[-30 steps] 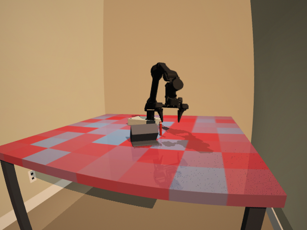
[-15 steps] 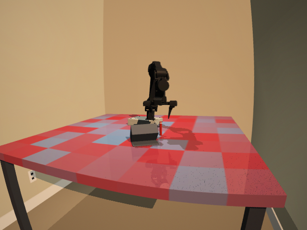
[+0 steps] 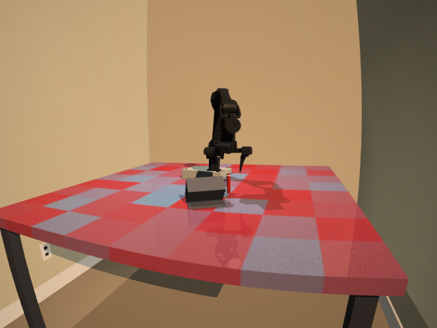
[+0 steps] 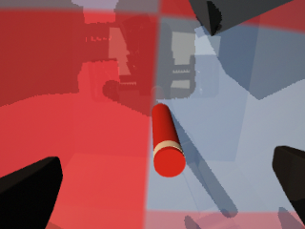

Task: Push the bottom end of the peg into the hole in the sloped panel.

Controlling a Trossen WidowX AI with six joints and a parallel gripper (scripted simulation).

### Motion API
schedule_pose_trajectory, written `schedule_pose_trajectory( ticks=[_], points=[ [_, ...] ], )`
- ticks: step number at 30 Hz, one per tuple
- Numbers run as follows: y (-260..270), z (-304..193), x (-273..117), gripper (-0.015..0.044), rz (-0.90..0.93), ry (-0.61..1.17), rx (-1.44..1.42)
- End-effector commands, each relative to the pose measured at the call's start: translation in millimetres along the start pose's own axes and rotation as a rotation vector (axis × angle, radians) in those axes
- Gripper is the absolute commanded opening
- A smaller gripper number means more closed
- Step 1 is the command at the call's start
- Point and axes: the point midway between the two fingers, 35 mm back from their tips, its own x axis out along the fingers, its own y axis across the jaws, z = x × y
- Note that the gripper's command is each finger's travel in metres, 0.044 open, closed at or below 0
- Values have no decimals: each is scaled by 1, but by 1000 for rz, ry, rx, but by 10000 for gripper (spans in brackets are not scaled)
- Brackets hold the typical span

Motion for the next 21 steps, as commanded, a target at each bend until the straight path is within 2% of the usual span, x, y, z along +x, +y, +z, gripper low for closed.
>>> schedule_pose_trajectory(
  ticks=[1,21],
  points=[
    [0,-2,10,440,1,14,5],
    [-1,-4,42,440,1,14,5]
  ],
)
